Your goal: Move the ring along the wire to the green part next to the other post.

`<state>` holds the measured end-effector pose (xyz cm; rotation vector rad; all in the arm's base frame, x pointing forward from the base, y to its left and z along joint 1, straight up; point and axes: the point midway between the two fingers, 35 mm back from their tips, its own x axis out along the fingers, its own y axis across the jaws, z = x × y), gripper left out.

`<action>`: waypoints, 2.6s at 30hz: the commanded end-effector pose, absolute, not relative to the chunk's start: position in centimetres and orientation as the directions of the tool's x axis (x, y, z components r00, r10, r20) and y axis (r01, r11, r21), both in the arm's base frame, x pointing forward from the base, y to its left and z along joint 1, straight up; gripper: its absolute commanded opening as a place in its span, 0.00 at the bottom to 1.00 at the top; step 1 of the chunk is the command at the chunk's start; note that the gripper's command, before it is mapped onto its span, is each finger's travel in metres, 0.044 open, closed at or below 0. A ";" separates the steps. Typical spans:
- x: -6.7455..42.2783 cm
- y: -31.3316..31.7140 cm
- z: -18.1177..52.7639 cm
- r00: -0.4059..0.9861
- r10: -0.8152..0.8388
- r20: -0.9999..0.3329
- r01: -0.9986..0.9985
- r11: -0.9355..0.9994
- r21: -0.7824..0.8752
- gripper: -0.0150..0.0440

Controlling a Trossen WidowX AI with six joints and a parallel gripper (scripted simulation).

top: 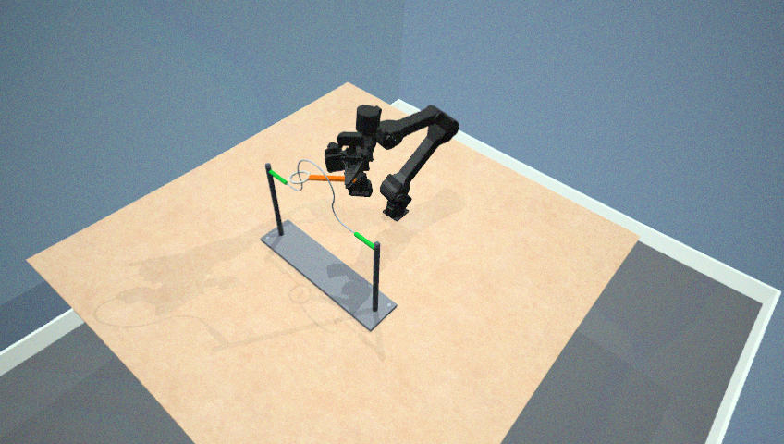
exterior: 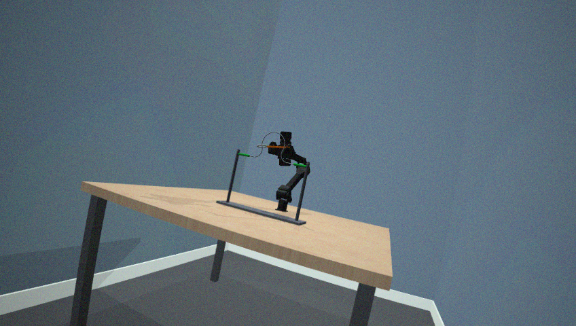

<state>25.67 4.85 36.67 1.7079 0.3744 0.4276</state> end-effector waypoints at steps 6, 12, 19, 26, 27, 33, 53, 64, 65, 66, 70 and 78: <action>25.7 4.8 36.9 0.877 0.478 0.041 0.016 -0.114 0.993 0.00; 25.7 4.8 36.6 0.878 0.479 0.000 0.020 -0.036 0.999 0.00; 25.7 4.8 36.2 0.878 0.475 -0.055 0.025 0.068 0.997 0.00; 25.7 4.7 35.7 0.878 0.465 -0.112 0.031 0.177 0.984 0.00; 25.7 4.7 35.6 0.878 0.463 -0.120 0.032 0.193 0.981 0.00; 25.7 4.7 35.2 0.879 0.447 -0.168 0.038 0.285 0.958 0.00; 25.7 4.1 33.8 0.878 0.361 -0.314 0.059 0.570 0.819 0.00; 25.7 3.6 33.2 0.877 0.293 -0.380 0.071 0.704 0.707 0.00; 25.7 3.5 33.1 0.877 0.286 -0.385 0.072 0.715 0.696 0.00; 25.7 3.5 33.1 0.877 0.280 -0.391 0.073 0.726 0.684 0.00; 25.7 3.3 32.9 0.877 0.252 -0.410 0.078 0.768 0.636 0.00; 25.7 2.8 32.5 0.876 0.192 -0.444 0.086 0.841 0.533 0.00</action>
